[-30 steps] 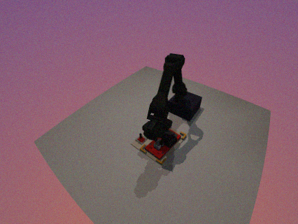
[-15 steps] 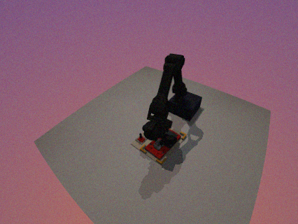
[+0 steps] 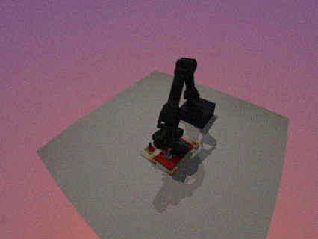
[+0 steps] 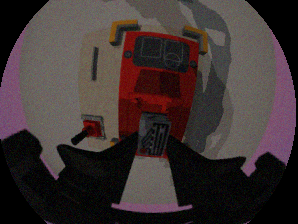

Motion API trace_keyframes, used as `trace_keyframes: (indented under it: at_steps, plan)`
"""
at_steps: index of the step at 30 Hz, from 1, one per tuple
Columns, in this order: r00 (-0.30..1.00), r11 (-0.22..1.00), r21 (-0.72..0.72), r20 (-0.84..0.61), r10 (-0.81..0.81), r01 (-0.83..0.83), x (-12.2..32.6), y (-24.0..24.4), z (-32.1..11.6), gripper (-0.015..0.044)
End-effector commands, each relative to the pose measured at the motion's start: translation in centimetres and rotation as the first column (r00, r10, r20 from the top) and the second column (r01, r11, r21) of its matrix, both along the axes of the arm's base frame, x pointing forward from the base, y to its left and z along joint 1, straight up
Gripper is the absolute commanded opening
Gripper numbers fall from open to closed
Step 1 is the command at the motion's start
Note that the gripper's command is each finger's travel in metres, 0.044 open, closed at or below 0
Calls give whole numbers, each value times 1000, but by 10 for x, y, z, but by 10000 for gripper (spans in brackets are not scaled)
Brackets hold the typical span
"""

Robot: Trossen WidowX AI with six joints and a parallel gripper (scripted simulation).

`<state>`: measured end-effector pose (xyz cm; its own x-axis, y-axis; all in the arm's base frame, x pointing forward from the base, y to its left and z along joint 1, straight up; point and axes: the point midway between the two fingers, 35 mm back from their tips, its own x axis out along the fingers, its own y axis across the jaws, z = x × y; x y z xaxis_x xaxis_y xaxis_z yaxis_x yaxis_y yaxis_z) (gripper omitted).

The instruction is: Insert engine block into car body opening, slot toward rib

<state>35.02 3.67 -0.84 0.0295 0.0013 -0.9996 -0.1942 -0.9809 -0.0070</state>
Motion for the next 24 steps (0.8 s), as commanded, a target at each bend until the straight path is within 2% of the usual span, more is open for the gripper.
trace_keyframes:
  at_steps: [1, 16, 24]
  plan:
    - [1000, 1000, -3, -2, -4, 4, 0, 0, -2, 160]
    - [1000, 1000, -3, -2, -4, 4, 0, 0, -4, 160]
    - [1000, 1000, 0, 0, 0, 0, 0, 0, -3, 370]
